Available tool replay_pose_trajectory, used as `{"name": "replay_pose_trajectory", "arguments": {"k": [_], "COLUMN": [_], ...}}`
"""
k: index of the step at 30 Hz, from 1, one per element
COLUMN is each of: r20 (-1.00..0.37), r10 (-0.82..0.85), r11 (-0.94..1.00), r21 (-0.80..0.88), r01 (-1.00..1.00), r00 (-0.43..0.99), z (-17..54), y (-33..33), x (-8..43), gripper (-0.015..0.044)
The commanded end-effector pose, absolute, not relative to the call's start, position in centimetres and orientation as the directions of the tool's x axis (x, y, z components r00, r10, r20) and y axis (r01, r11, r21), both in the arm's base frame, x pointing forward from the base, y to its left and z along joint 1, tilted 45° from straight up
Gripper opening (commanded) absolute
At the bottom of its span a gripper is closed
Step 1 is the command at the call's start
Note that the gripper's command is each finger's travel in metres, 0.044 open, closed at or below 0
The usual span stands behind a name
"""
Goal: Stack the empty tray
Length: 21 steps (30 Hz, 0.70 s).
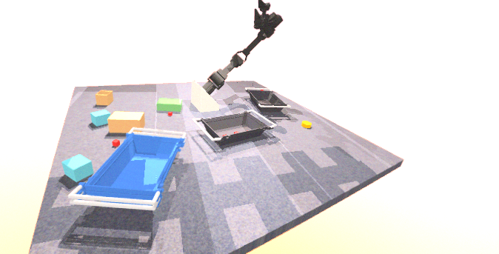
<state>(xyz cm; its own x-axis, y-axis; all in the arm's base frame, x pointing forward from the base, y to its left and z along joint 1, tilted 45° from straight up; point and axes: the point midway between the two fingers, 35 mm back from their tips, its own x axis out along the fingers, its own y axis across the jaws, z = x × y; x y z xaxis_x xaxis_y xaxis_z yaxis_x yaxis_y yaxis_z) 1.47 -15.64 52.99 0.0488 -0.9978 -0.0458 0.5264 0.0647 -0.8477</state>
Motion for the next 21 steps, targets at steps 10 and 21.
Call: {"name": "replay_pose_trajectory", "arguments": {"k": [10, 21], "r20": [-0.087, -0.437], "r10": [-0.989, -0.755], "r11": [0.134, 0.616], "r21": [-0.85, -0.728], "r01": [0.509, 0.301], "r00": [0.116, 0.489], "z": [52.2, 43.6], "y": [-16.6, -18.9], "x": [3.8, 19.3], "gripper": [0.0137, 0.0087]}}
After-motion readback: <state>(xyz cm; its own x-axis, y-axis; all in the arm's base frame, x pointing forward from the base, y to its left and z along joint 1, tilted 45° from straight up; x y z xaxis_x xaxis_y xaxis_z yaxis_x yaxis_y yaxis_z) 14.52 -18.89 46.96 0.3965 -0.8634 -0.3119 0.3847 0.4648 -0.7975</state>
